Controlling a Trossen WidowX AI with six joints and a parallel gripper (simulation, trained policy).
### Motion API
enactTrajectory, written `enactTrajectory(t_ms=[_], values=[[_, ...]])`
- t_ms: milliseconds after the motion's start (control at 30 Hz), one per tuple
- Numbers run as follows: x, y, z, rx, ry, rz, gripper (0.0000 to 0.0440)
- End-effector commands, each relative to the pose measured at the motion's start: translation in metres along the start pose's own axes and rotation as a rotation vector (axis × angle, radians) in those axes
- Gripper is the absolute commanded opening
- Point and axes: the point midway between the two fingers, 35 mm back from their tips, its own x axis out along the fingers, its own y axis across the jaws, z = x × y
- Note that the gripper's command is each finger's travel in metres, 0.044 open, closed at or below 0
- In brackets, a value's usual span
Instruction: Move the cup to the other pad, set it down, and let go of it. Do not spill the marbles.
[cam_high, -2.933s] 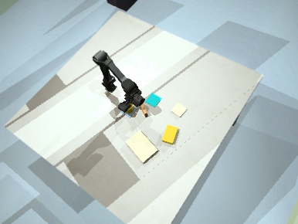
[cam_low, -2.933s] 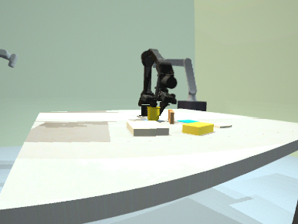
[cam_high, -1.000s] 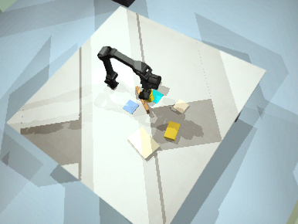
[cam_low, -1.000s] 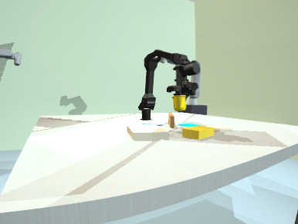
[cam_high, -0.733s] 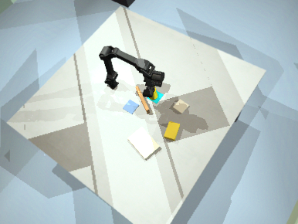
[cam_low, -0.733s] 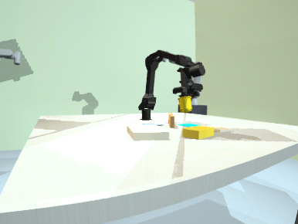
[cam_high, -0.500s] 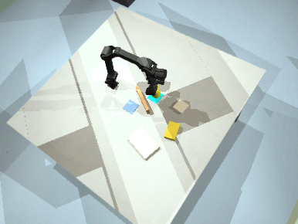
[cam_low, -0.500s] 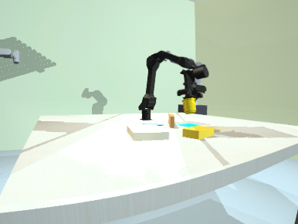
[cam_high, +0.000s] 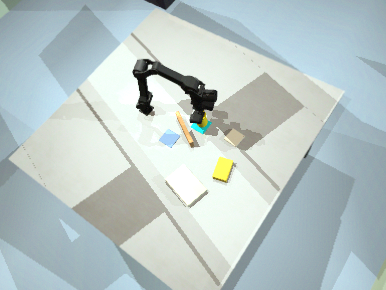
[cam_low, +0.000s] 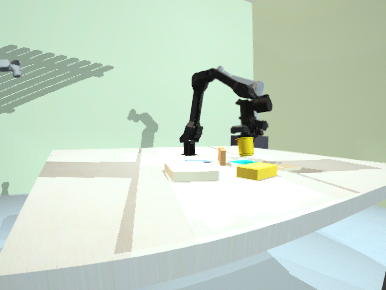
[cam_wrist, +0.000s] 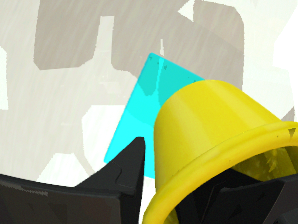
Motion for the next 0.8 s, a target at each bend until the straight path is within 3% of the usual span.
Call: enactTrajectory(t_ms=[0, 267, 400, 767], values=[[0.008, 0.001, -0.005, 0.008, 0.012, -0.008, 0.0022], [0.016, -0.001, -0.008, 0.027, 0.006, -0.008, 0.0082], [0.009, -0.001, -0.002, 0.042, -0.037, 0.008, 0.0156], [-0.012, -0.001, -0.004, 0.055, -0.094, 0.046, 0.0171]])
